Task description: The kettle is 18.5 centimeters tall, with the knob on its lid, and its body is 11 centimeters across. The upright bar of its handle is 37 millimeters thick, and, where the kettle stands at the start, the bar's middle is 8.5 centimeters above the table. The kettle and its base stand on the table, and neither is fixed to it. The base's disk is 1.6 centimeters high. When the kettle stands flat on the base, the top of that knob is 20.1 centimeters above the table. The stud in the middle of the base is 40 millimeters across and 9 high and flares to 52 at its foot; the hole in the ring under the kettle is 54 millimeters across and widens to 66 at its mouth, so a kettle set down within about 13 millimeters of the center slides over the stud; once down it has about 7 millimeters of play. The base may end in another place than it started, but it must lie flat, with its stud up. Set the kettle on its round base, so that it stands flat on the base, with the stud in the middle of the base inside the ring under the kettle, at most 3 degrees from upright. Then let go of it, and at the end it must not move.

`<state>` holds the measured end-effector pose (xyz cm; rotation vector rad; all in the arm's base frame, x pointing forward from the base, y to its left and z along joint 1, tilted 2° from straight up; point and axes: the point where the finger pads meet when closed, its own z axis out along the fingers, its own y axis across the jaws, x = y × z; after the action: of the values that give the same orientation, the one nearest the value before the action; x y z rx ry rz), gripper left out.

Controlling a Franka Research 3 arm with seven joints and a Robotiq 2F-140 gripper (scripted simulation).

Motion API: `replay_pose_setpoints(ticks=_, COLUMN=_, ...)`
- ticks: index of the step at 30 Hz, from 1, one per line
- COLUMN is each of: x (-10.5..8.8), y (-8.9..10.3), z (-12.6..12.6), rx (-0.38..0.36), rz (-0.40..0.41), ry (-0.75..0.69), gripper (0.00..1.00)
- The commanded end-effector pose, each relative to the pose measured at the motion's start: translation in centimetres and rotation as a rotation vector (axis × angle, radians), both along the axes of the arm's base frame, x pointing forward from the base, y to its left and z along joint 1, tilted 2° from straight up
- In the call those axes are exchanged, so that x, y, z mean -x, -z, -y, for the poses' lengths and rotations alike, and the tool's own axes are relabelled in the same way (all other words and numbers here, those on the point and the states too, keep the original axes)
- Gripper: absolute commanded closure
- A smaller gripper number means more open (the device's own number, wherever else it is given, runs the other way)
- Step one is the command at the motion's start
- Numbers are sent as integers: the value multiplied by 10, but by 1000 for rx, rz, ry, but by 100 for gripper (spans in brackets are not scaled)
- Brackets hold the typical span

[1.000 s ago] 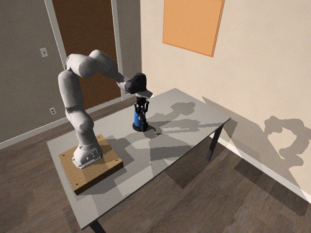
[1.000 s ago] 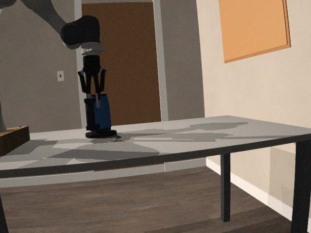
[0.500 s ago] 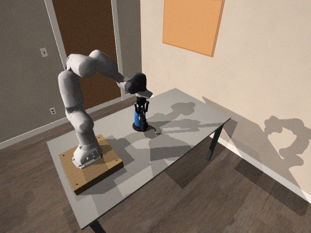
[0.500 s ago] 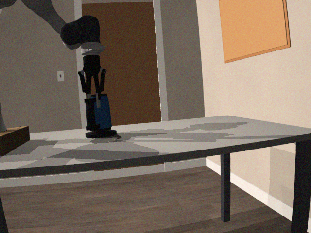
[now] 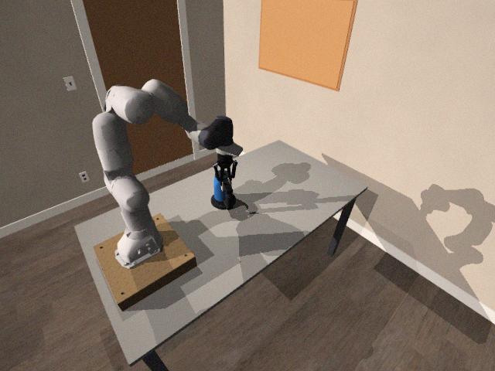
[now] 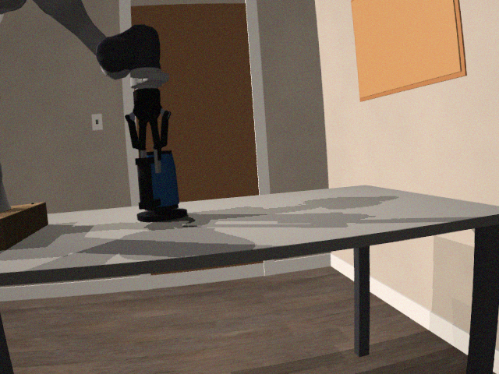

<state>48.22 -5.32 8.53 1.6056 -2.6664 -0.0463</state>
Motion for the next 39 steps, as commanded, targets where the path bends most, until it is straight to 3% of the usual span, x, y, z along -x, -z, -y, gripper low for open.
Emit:
replay_pose_setpoints(ticks=1, x=-3, y=-2, z=-1, rx=-1, rz=10, ry=4, gripper=100)
replay_pose_setpoints(ticks=39, x=-3, y=4, z=-2, rx=-1, rz=10, ry=4, gripper=100)
